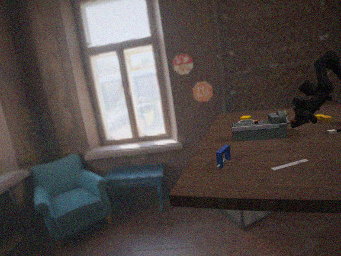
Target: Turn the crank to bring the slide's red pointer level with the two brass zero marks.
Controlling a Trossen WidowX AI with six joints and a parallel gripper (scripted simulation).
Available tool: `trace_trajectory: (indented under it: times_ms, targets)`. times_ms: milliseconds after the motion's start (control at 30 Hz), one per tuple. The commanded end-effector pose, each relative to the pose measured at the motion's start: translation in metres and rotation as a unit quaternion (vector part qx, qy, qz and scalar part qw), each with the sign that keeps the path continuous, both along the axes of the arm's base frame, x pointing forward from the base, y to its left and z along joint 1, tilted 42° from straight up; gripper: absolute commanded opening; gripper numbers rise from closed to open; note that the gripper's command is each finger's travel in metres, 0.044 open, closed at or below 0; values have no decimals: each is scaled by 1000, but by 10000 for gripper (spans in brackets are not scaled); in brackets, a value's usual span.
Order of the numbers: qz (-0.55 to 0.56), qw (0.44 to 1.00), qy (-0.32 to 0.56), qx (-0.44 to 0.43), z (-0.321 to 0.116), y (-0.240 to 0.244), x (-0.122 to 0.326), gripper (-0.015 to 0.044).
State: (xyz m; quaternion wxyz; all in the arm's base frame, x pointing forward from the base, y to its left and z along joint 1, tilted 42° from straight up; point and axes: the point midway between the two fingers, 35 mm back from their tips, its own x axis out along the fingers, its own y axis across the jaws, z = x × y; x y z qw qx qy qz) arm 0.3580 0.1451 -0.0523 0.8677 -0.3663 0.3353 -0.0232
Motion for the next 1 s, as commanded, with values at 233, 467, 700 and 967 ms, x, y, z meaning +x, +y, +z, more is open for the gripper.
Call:
trace_trajectory:
  times_ms: [233,467,700,967]
  targets:
    - [0,1000,0,0,0,0,0,341]
    - [0,1000,0,0,5,5,0,440]
    - [0,1000,0,2,32,29,-4,440]
    - [1,1000,3,2,54,51,-6,440]
